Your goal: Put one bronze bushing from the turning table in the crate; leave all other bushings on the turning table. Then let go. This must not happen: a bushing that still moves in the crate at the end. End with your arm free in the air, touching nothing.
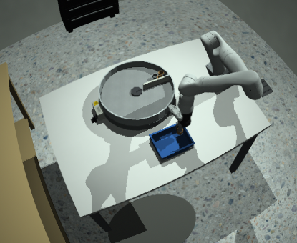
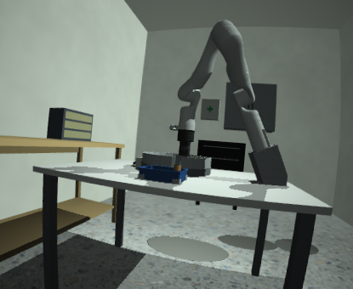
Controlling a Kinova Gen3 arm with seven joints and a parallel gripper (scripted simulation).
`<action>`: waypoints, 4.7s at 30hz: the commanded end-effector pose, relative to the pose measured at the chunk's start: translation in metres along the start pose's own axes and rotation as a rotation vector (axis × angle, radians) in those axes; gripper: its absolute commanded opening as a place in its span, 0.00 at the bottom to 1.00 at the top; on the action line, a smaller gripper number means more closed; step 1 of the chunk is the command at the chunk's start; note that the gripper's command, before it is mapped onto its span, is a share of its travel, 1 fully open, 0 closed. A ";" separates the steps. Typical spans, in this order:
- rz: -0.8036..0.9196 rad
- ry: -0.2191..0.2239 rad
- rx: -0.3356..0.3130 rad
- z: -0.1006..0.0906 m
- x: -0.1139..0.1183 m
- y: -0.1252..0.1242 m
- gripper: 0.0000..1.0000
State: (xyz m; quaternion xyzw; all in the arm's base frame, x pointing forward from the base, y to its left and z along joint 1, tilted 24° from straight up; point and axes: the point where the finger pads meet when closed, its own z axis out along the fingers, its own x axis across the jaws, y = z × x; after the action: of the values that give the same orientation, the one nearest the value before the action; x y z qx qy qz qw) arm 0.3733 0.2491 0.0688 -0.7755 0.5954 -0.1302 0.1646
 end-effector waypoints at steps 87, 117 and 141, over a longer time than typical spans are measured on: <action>0.003 0.003 0.000 0.037 0.002 -0.001 0.00; 0.003 0.003 0.000 0.037 0.001 -0.001 0.42; 0.003 0.003 0.000 0.037 0.001 -0.001 0.42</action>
State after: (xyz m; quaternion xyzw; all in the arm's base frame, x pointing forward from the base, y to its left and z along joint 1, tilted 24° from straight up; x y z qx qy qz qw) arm 0.3889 0.2513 0.0345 -0.7744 0.5970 -0.1313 0.1636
